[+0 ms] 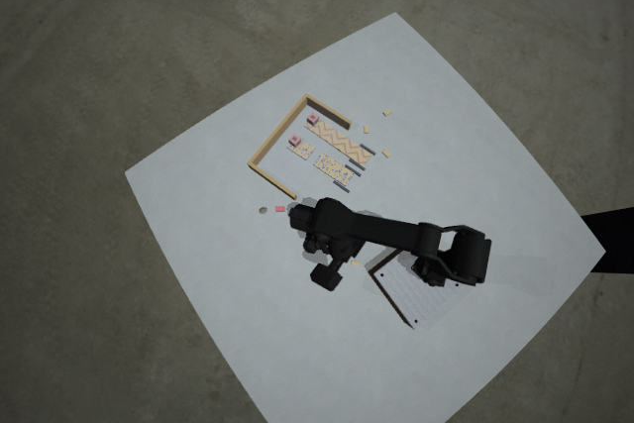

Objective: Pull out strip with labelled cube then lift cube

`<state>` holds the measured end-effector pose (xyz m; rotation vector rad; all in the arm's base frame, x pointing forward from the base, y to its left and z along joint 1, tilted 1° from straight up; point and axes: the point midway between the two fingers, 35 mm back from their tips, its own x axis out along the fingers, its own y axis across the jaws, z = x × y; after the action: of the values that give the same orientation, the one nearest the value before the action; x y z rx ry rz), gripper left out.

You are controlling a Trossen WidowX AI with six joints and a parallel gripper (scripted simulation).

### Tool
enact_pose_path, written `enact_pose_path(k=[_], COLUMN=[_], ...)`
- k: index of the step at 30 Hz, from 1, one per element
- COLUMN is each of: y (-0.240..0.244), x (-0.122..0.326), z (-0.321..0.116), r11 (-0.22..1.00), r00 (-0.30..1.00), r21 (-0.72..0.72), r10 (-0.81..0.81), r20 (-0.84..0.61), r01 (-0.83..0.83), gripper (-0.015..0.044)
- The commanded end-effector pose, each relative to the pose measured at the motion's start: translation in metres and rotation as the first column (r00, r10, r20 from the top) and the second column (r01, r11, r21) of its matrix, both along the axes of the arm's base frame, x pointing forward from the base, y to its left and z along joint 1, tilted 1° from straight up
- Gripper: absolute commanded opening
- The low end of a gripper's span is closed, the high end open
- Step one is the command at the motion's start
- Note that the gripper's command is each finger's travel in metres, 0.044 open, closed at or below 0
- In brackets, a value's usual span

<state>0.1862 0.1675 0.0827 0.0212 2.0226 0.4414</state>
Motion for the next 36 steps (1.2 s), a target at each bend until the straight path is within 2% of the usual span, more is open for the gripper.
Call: enact_pose_path(k=[1, 3, 5, 8, 12, 16, 19, 20, 36], y=[-0.001, -0.011, -0.027, -0.055, -0.098, -0.148, -0.175, -0.179, -0.179], x=[0.002, 0.014, 0.033, 0.062, 0.095, 0.114, 0.116, 0.116, 0.116], z=[0.0, -0.004, -0.007, -0.005, 0.01, 0.037, 0.055, 0.057, 0.058], r11=[1.0, 1.0, 0.998, 0.993, 0.98, 0.95, 0.923, 0.919, 0.918], r00=[1.0, 0.993, 0.956, 0.846, 0.605, 0.292, 0.115, 0.092, 0.087], r21=[0.003, 0.025, 0.05, 0.071, 0.081, 0.09, 0.101, 0.103, 0.103], r10=[-0.002, -0.02, -0.057, -0.116, -0.177, -0.181, -0.153, -0.148, -0.147], r20=[0.013, 0.12, 0.287, 0.521, 0.776, 0.939, 0.981, 0.985, 0.985], r01=[0.002, 0.018, 0.044, 0.093, 0.181, 0.301, 0.372, 0.382, 0.384], gripper=[0.04, 0.04, 0.04, 0.04, 0.04, 0.04, 0.04, 0.04, 0.04])
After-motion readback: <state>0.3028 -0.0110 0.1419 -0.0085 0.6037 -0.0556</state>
